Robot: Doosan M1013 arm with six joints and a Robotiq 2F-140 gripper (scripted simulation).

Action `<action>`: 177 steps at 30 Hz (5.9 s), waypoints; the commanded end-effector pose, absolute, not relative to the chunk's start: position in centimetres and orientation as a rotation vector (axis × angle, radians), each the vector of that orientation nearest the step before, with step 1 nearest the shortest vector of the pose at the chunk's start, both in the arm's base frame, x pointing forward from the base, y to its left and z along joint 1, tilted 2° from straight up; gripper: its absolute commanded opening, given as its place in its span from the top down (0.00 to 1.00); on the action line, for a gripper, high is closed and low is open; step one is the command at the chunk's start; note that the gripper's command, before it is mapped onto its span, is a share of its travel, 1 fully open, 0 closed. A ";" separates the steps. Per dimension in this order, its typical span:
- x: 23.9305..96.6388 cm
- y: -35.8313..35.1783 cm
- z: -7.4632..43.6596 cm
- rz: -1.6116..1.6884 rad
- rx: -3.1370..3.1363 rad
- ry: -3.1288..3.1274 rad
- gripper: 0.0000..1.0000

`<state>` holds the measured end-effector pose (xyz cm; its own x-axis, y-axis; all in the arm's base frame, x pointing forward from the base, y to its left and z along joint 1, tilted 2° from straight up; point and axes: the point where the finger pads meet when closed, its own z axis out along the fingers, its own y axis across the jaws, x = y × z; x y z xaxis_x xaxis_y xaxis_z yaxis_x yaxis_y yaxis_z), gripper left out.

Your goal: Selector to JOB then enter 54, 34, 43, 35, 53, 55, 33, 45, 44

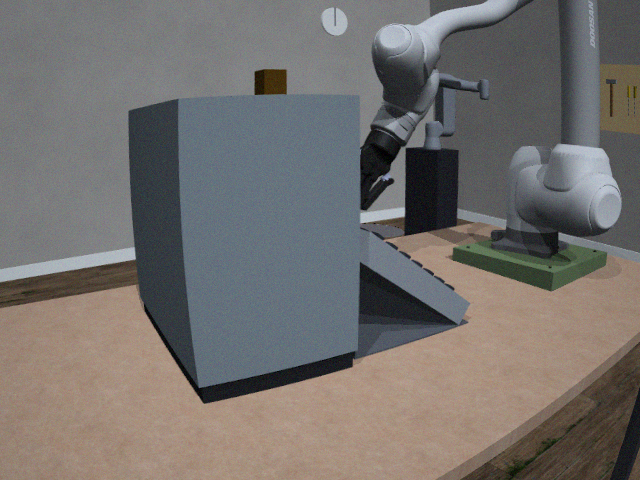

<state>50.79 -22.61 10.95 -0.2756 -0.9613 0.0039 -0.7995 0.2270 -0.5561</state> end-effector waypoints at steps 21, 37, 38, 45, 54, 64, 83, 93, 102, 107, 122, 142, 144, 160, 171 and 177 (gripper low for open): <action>50.8 -22.6 10.9 -0.659 -1.626 2.170 0.67; 50.8 -22.6 10.9 -0.659 -1.626 2.170 0.67; 50.8 -22.6 10.9 -0.659 -1.626 2.170 0.67; 50.8 -22.6 10.9 -0.659 -1.626 2.170 0.67; 50.6 -22.6 11.3 -0.659 -1.626 2.170 0.67; 49.7 -22.3 12.6 -0.659 -1.626 2.170 0.67; 48.0 -21.8 15.2 -0.659 -1.626 2.170 0.67; 48.0 -21.8 15.3 -0.659 -1.626 2.170 1.00; 48.0 -21.8 15.3 -0.659 -1.626 2.170 1.00; 48.0 -21.8 15.3 -0.659 -1.626 2.170 1.00; 48.0 -21.5 15.1 -0.660 -1.628 2.169 1.00; 48.9 -9.2 11.0 -0.677 -1.697 2.129 1.00; 49.0 -9.2 10.9 -0.677 -1.697 2.129 1.00; 50.0 -9.5 9.4 -0.677 -1.697 2.129 1.00; 50.0 -9.5 9.3 -0.677 -1.697 2.129 1.00; 50.0 -9.5 9.3 -0.677 -1.697 2.129 1.00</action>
